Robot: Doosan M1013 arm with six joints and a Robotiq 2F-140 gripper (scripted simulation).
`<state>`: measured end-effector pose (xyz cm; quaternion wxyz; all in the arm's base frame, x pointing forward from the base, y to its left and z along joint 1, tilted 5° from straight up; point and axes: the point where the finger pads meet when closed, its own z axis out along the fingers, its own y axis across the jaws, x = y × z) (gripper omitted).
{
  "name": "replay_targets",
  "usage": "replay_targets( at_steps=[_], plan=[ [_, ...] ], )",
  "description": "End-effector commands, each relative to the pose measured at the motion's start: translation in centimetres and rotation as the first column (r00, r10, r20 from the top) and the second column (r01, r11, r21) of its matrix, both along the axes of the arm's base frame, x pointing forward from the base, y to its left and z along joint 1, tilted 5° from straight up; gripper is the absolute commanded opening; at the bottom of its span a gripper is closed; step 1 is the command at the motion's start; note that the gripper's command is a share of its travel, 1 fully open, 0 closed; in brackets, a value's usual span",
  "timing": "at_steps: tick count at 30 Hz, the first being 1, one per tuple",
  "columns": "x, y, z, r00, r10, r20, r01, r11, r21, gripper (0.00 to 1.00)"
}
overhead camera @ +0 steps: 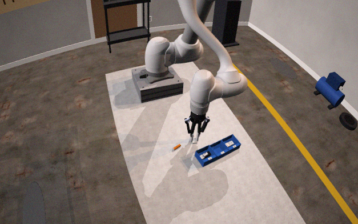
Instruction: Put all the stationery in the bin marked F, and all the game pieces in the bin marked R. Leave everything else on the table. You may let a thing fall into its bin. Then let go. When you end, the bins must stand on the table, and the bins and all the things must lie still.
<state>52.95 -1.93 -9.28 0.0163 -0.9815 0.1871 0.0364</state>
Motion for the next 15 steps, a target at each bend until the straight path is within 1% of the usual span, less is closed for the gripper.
replay_targets(
  at_steps=[1, 7, 15],
  plan=[
    [0.0, 0.0, 0.0, 1.0, 0.0, 0.0, 0.0, 1.0, 0.0, 0.13],
    [0.0, 0.0, 0.0, 1.0, 0.0, 0.0, 0.0, 1.0, 0.0, 0.13],
    [0.2, -0.1, 2.7, 1.0, 0.0, 0.0, 0.0, 1.0, 0.0, 0.13]
  ],
)
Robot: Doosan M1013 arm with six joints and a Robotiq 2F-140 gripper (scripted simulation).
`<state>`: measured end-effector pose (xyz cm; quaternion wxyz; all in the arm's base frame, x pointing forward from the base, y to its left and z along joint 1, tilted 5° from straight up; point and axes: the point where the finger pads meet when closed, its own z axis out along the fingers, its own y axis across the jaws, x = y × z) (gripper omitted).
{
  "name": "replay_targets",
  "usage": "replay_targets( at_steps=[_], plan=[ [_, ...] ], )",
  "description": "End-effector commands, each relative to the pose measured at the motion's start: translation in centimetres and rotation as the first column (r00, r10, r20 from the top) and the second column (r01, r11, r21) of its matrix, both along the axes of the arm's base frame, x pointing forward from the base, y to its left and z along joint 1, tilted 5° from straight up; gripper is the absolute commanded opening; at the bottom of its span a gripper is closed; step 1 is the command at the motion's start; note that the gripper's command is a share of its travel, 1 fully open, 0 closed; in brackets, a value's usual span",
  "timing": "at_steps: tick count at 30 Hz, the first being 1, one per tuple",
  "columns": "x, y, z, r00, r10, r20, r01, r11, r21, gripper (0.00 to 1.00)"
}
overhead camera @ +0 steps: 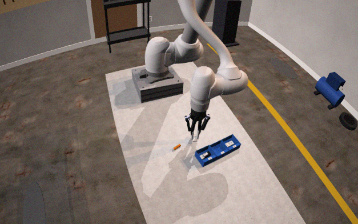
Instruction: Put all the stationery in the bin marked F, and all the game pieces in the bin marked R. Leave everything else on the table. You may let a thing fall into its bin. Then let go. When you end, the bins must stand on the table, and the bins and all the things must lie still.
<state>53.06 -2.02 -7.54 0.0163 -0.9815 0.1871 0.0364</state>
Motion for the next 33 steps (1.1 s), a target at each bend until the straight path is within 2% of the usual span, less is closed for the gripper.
replay_targets(
  at_steps=[1, 12, 27, 29, 33],
  plan=[
    [0.1, 0.0, 0.9, 1.0, 0.0, 0.0, 0.0, 1.0, 0.0, 0.13],
    [0.3, -0.2, 4.2, 1.0, 0.0, 0.0, 0.0, 1.0, 0.0, 0.13],
    [0.3, -0.2, 4.2, 1.0, 0.0, 0.0, 0.0, 1.0, 0.0, 0.13],
    [0.3, -0.2, 4.9, 1.0, 0.0, 0.0, 0.0, 1.0, 0.0, 0.13],
    [0.7, 0.2, 4.9, 1.0, 0.0, 0.0, 0.0, 1.0, 0.0, 0.13]
  ],
)
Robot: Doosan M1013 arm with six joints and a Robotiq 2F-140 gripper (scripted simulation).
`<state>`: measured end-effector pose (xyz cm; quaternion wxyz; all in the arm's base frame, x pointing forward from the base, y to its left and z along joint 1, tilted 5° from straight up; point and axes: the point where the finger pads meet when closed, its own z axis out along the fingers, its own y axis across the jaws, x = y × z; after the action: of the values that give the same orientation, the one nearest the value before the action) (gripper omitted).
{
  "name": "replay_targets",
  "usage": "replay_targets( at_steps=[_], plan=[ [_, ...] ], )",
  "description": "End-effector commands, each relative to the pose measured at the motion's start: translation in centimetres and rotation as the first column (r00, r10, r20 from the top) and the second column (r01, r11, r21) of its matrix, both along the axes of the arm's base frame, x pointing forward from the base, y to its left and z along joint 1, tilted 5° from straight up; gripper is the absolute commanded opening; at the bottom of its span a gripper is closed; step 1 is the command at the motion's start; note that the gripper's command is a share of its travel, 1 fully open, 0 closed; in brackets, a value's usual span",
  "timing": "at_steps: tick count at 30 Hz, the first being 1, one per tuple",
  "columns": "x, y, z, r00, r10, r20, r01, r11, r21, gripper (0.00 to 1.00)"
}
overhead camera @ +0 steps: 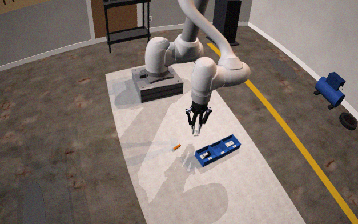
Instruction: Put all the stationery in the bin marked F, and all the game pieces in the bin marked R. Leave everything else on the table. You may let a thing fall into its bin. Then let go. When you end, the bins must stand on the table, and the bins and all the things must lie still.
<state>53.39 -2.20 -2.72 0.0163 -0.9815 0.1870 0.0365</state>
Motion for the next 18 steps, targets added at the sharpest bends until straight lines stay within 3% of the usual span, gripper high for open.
replay_targets(
  at_steps=[1, 18],
  plan=[
    [0.7, 0.9, 0.1, 1.0, 0.0, 0.0, 0.0, 1.0, 0.0, 0.13],
    [6.5, 7.9, 0.0, 1.0, 0.0, 0.0, 0.0, 1.0, 0.0, 0.13]
  ],
)
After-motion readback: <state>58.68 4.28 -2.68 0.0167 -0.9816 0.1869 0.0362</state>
